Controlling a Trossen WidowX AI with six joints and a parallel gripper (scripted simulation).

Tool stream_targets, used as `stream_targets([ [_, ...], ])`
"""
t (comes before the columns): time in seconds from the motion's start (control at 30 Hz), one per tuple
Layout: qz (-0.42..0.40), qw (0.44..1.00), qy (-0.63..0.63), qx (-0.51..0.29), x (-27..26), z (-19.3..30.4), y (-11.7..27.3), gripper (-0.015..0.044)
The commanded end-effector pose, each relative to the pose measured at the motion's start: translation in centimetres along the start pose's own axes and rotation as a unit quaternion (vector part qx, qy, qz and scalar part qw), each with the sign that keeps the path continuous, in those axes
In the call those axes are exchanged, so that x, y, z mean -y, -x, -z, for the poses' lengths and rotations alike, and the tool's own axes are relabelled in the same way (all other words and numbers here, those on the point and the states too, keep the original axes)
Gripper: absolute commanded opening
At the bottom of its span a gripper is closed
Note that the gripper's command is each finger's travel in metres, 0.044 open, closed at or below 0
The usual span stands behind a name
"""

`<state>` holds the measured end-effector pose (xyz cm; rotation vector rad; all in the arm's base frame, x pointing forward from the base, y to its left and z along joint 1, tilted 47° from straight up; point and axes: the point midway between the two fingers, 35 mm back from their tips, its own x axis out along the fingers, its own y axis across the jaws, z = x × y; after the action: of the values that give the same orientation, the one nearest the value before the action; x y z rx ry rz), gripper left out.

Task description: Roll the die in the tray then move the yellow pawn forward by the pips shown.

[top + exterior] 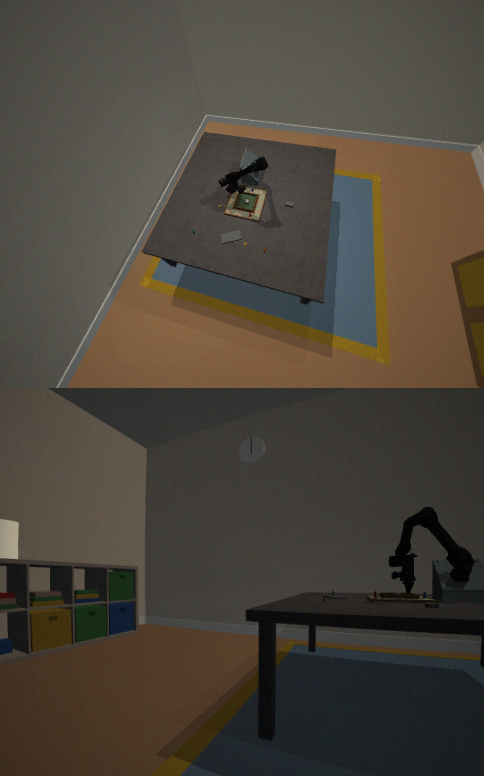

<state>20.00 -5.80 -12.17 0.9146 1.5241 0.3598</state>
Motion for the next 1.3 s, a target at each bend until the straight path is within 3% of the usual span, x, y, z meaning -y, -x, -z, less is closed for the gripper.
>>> stream_targets([
  [0.0, 0.004, 1.0, 0.003, 0.005, 0.2, -0.6, 2.0, 0.0],
  [0.5, 0.004, 1.0, 0.002, 0.004, -0.4, -0.2, 12.3, 0.0],
  [0.63, 0.005, 1.0, 0.002, 0.004, -0.4, -0.4, 12.0, 0.0],
  [1.03, 0.003, 1.0, 0.004, 0.005, -1.3, -4.2, 5.1, 0.0],
  [1.27, 0.003, 1.0, 0.004, 0.005, -1.3, -4.4, 4.1, 0.0],
])
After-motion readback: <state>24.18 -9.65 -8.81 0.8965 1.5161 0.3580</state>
